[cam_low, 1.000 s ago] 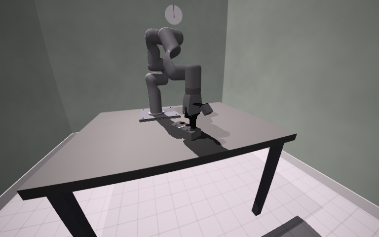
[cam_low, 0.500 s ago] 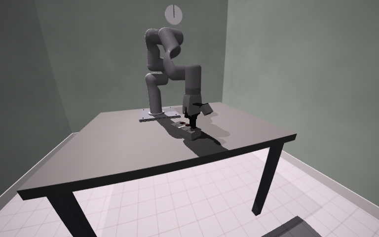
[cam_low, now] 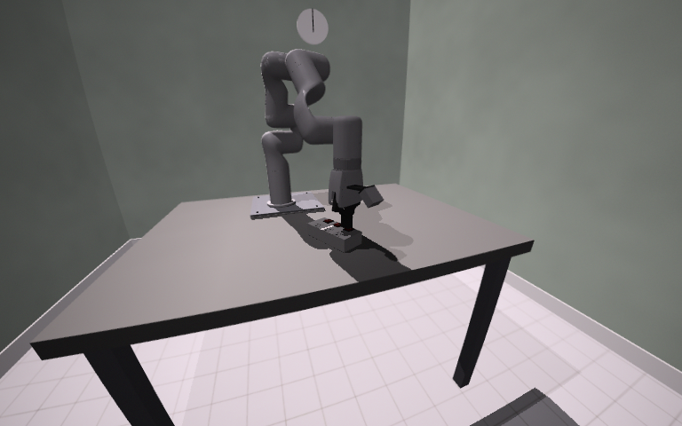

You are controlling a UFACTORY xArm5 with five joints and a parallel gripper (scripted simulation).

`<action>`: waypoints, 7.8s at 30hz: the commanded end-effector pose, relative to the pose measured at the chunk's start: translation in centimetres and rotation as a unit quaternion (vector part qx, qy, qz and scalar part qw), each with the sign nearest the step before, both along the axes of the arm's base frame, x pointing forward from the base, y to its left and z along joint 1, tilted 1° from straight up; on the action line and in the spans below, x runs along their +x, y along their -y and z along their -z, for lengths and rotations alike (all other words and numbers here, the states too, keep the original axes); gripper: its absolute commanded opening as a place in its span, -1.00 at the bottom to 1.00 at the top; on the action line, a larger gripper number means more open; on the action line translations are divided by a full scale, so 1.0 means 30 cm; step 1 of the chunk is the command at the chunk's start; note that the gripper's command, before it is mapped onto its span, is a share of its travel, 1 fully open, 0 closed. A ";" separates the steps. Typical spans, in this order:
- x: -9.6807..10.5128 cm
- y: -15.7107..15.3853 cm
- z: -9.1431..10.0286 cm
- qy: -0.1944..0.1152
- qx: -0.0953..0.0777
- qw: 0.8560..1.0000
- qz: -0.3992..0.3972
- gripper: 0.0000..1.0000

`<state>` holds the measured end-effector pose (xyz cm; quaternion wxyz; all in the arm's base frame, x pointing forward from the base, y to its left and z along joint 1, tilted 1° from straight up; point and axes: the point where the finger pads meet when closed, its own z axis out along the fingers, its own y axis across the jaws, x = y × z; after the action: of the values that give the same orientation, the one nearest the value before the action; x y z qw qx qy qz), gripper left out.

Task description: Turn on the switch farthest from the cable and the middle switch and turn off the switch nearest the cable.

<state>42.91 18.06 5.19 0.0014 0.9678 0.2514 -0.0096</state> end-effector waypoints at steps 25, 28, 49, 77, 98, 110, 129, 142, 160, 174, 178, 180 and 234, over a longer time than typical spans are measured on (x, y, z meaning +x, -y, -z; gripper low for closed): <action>0.004 -0.002 -0.005 0.002 0.001 1.000 0.000 -1.00; 0.004 -0.002 -0.005 0.002 0.001 1.000 0.000 -1.00; 0.004 -0.002 -0.005 0.002 0.001 1.000 0.000 -1.00; 0.004 -0.002 -0.005 0.002 0.001 1.000 0.000 -1.00; 0.004 -0.002 -0.005 0.002 0.001 1.000 0.000 -1.00; 0.004 -0.002 -0.005 0.002 0.001 1.000 0.000 -1.00; 0.004 -0.002 -0.005 0.002 0.001 1.000 0.000 -1.00; 0.004 -0.002 -0.001 0.002 0.001 1.000 0.000 -1.00; 0.004 -0.001 0.020 0.002 0.001 1.000 0.000 -1.00; 0.004 -0.001 0.024 0.002 0.001 1.000 0.000 -1.00; 0.004 -0.001 0.024 0.002 0.001 1.000 0.000 -1.00; 0.004 -0.001 0.024 0.002 0.001 1.000 0.000 -1.00; -0.125 0.072 -0.152 0.002 0.001 1.000 0.000 -1.00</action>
<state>41.37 17.15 8.69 0.0015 0.9678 0.2514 -0.0108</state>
